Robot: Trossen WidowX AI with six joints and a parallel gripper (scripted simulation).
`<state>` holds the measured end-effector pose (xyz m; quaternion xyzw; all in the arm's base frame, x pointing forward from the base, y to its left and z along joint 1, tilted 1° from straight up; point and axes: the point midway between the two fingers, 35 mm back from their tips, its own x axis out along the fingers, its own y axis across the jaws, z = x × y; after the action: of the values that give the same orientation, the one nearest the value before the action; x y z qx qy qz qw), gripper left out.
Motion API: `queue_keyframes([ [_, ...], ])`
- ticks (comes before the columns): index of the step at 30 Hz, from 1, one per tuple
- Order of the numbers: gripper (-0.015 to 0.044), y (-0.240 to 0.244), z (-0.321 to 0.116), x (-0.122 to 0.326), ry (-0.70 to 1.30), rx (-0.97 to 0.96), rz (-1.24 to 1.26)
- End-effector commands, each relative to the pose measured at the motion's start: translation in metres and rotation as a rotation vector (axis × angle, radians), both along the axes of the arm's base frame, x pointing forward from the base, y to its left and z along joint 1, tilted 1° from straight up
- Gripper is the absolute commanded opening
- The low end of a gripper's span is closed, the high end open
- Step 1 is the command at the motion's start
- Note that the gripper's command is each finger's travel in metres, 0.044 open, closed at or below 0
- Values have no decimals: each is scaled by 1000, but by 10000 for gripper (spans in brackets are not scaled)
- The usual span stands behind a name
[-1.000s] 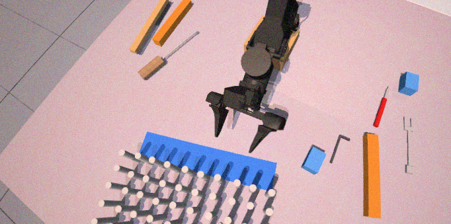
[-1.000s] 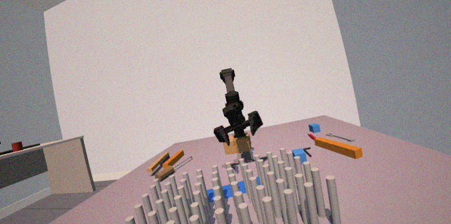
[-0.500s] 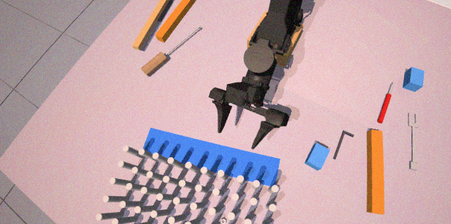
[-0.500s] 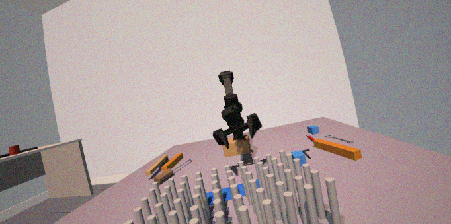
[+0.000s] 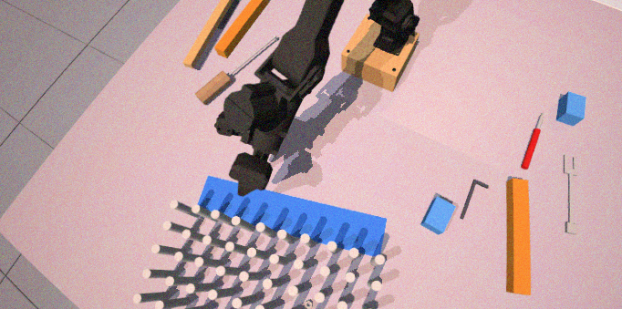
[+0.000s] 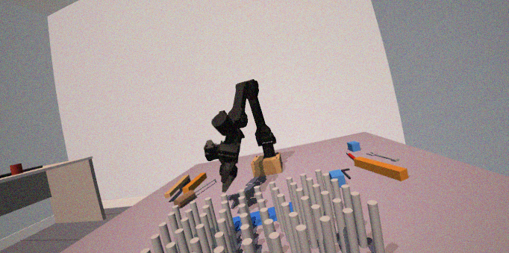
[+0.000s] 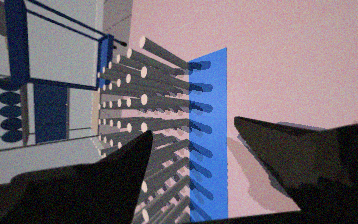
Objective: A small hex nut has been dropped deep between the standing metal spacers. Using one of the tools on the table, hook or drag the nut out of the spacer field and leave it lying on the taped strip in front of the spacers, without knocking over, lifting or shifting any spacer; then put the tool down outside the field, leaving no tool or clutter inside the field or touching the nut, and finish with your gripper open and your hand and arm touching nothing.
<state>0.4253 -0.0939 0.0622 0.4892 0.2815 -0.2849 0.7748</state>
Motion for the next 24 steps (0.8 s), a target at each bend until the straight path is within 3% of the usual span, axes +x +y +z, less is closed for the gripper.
queue_keyframes([
  [1, 440, -72, -6, -7, 84, 274, -430],
  [10, 440, -163, -14, -48, 173, 604, -1102],
  [20, 440, -239, -14, -127, 207, 868, -1911],
  [24, 440, -246, -13, -138, 208, 891, -2012],
])
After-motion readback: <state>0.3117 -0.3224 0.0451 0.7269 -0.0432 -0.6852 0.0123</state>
